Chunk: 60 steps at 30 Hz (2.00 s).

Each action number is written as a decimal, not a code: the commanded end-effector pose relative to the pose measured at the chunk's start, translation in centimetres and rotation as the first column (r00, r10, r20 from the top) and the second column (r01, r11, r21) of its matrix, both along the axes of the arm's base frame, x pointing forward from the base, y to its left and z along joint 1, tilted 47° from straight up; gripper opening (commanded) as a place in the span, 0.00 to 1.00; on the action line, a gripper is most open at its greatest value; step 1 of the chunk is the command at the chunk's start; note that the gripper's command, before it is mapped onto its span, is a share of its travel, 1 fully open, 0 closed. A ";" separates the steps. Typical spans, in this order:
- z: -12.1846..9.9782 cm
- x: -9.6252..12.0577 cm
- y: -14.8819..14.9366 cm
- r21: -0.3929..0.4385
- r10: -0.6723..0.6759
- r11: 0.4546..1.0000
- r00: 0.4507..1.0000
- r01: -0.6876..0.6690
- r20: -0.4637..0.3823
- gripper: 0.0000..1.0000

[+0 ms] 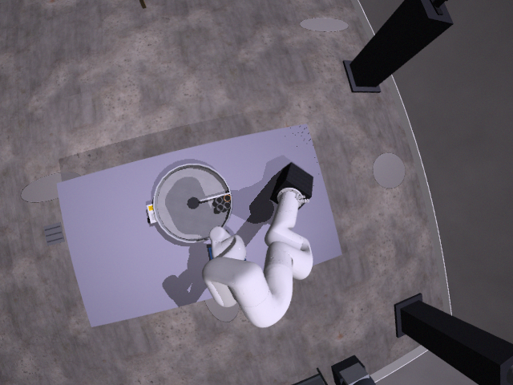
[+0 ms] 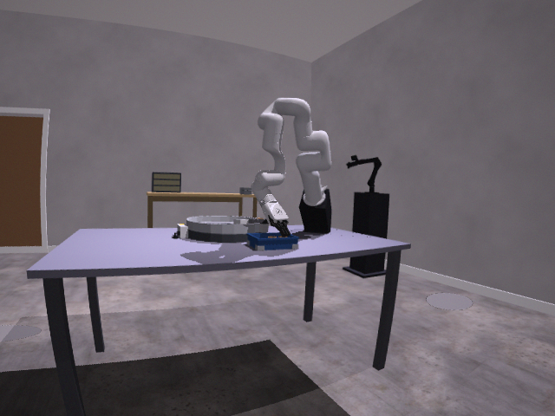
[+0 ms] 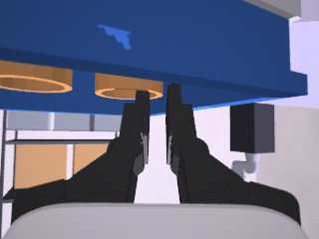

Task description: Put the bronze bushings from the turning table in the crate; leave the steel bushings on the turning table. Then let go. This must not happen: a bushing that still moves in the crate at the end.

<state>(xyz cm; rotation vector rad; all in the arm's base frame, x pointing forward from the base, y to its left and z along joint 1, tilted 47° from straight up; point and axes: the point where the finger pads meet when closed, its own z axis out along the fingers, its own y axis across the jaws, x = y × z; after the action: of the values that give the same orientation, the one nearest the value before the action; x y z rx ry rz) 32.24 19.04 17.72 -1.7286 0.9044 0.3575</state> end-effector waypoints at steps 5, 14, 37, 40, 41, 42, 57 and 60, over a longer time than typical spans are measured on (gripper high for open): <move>0.1 0.0 0.0 0.001 -0.001 1.000 1.000 0.001 0.001 0.11; 0.9 -0.7 -0.6 0.001 -0.001 1.000 1.000 0.001 0.001 0.11; 5.6 -4.7 -3.7 0.001 -0.001 1.000 1.000 0.001 0.001 0.11; 5.7 -4.7 -3.7 0.001 -0.001 1.000 1.000 0.001 0.001 0.11; 5.7 -4.7 -3.7 0.001 -0.001 1.000 1.000 0.001 0.001 0.11; 5.7 -4.7 -3.7 0.001 -0.001 1.000 1.000 0.001 0.001 0.11; 5.7 -4.7 -3.7 0.001 -0.001 1.000 1.000 0.001 0.001 0.11; 5.7 -4.7 -3.7 0.001 -0.001 1.000 1.000 0.001 0.001 0.11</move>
<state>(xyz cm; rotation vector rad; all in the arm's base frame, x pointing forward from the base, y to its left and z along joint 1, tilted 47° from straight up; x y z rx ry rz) 27.46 15.36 23.29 -1.7283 0.9047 0.3584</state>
